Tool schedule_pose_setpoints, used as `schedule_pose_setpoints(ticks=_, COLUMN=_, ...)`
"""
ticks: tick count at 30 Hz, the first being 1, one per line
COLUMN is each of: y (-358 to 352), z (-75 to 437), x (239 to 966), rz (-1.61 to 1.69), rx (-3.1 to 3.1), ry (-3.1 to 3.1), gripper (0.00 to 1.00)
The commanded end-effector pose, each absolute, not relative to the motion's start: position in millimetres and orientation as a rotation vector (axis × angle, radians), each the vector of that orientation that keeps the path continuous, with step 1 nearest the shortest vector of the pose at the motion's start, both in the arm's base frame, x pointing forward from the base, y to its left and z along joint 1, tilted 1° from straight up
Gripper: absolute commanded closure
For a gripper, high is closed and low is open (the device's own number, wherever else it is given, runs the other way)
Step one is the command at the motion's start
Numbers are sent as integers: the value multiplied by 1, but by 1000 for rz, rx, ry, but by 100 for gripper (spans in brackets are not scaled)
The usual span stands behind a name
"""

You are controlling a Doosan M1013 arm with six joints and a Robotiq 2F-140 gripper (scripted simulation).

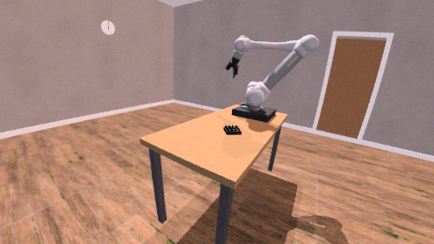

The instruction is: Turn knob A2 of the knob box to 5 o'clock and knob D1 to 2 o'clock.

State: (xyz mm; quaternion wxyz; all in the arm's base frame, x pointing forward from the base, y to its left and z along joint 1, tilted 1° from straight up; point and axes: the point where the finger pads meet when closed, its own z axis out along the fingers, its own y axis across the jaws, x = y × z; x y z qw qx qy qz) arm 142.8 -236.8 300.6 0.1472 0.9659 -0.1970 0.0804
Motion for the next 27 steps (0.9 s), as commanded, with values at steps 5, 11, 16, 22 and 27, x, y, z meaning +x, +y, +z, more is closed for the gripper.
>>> schedule_pose_setpoints(ticks=5, y=-241, z=300, x=214, rz=224, rx=2872, ry=-291, gripper=0)
schedule_pose_setpoints(ticks=11, y=-234, z=297, x=259, rz=220, rx=2916, ry=-114, gripper=0)
schedule_pose_setpoints(ticks=16, y=-223, z=292, x=296, rz=215, rx=2942, ry=29, gripper=0)
schedule_pose_setpoints(ticks=22, y=-206, z=286, x=336, rz=206, rx=2962, ry=186, gripper=0)
schedule_pose_setpoints(ticks=27, y=-187, z=278, x=370, rz=195, rx=2971, ry=325, gripper=0)
